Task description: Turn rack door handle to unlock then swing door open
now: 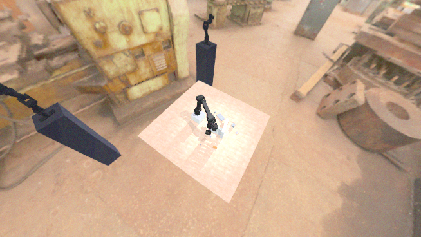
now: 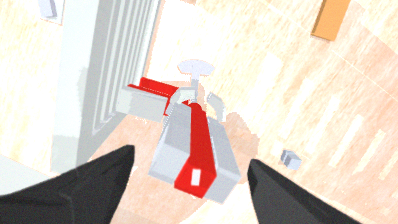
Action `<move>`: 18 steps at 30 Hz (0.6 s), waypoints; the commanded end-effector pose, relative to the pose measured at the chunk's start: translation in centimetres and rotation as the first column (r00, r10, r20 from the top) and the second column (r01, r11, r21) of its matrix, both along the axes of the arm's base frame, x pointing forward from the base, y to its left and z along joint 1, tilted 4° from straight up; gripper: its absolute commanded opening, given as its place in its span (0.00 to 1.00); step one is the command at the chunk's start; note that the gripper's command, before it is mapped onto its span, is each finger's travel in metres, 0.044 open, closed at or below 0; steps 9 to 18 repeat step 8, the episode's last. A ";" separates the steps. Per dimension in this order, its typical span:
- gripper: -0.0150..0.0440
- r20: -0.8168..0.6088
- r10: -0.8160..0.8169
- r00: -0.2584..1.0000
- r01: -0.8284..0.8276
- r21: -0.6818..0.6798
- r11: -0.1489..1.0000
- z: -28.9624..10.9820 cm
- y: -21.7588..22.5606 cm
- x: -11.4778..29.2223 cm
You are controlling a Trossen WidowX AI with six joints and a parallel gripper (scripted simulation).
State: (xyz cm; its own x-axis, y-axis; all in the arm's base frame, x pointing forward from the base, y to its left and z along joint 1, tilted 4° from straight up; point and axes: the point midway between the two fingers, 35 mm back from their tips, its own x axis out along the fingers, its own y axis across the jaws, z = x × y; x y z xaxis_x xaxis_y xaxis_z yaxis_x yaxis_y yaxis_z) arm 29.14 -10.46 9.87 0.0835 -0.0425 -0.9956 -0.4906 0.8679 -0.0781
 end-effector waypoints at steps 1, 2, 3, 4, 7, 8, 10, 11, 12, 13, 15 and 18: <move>0.76 0.006 0.004 1.000 -0.004 0.003 1.000 0.8 0.1 0.0; 0.76 0.006 0.004 1.000 -0.004 0.003 1.000 0.9 0.1 0.0; 0.76 0.006 0.004 1.000 -0.004 0.003 1.000 1.1 0.1 0.0; 0.76 0.006 0.004 1.000 -0.004 0.003 1.000 1.3 0.1 0.0; 0.76 0.006 0.004 1.000 -0.004 0.003 1.000 1.8 0.1 -0.1; 0.76 0.006 0.004 1.000 -0.004 0.003 1.000 2.0 0.1 -0.1; 0.76 0.006 0.004 1.000 -0.004 0.003 1.000 2.0 0.1 -0.1; 0.76 0.006 0.004 1.000 -0.004 0.003 1.000 2.0 0.1 -0.1; 0.76 0.006 0.004 1.000 -0.004 0.003 1.000 2.0 0.1 -0.1; 0.76 0.006 0.004 1.000 -0.004 0.003 1.000 2.0 0.1 -0.1; 0.76 0.006 0.004 1.000 -0.004 0.003 1.000 2.0 0.1 -0.1; 0.76 0.006 0.004 1.000 -0.004 0.003 1.000 2.0 0.1 -0.1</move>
